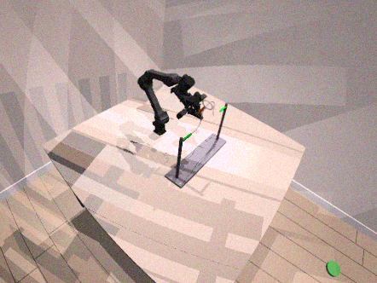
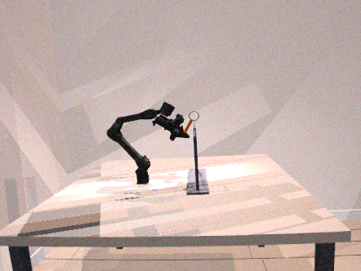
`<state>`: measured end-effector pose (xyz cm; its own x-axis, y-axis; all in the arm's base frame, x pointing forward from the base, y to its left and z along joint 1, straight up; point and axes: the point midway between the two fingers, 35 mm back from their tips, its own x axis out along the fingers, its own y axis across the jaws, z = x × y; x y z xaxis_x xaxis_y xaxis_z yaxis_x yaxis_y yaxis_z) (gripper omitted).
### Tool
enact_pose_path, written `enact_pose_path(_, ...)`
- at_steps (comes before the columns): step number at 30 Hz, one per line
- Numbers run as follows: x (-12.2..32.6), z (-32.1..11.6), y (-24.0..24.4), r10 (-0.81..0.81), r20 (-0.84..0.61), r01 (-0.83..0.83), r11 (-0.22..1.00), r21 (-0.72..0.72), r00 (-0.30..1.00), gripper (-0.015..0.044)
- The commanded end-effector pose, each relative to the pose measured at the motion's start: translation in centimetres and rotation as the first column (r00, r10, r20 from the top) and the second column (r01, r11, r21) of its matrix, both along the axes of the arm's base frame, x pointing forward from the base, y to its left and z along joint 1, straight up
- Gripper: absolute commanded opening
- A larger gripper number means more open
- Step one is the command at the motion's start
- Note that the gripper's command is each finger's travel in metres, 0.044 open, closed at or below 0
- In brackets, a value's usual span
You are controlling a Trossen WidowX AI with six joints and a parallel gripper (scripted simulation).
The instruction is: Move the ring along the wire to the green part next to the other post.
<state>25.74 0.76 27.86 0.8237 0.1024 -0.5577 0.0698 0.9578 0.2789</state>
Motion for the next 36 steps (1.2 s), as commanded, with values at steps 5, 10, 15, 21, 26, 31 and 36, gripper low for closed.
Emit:
enact_pose_path(5,0.0,-0.2,-0.6,0.001,0.006,0.0,0.991,-0.134,1.0,-0.015)
enact_pose_path(10,0.0,-0.3,-1.1,-0.001,0.01,0.003,0.976,-0.22,1.0,-0.015)
enact_pose_path(15,0.0,-0.3,-1.6,-0.001,0.014,0.005,0.953,-0.304,1.0,-0.015)
enact_pose_path(21,0.0,-0.3,-2.1,-0.001,0.019,0.009,0.916,-0.402,1.0,-0.015)
enact_pose_path(26,0.0,-0.3,-2.6,-0.001,0.023,0.012,0.877,-0.48,1.0,-0.015)
enact_pose_path(31,0.1,-0.2,-3.0,0.0,0.027,0.015,0.832,-0.555,1.0,-0.015)
enact_pose_path(36,0.1,-0.1,-3.5,0.002,0.03,0.018,0.78,-0.626,1.0,-0.015)
